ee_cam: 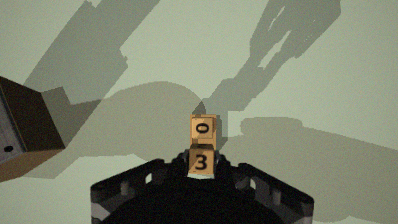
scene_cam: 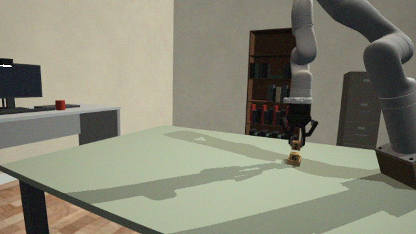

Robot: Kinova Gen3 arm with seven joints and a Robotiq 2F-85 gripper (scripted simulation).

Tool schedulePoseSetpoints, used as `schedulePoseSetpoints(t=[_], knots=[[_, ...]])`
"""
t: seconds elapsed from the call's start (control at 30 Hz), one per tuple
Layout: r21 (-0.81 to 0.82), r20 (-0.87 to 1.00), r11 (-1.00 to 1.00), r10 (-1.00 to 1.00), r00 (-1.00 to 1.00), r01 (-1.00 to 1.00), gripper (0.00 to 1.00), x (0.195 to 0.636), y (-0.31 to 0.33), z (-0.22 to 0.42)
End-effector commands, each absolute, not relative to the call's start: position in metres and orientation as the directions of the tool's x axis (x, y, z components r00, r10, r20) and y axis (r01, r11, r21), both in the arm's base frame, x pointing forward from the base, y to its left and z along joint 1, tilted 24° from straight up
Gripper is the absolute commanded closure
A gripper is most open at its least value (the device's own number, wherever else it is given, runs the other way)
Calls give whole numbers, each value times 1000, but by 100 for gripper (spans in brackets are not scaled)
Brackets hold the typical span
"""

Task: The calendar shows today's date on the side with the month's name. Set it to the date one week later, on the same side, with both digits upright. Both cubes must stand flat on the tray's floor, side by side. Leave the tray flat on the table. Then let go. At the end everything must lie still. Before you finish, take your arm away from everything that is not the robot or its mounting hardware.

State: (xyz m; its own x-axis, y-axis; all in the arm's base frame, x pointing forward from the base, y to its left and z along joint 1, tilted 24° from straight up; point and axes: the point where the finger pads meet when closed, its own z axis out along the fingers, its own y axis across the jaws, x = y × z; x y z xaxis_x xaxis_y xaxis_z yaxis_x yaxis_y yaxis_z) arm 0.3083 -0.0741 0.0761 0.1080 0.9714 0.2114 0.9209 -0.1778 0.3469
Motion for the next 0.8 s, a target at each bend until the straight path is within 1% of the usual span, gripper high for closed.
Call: schedulePoseSetpoints(t=[0.0,0.77], knots=[[344,217,-194,968,124,919,74,310,-75,76],[352,220,-194,968,120,916,74,314,-73,73]])
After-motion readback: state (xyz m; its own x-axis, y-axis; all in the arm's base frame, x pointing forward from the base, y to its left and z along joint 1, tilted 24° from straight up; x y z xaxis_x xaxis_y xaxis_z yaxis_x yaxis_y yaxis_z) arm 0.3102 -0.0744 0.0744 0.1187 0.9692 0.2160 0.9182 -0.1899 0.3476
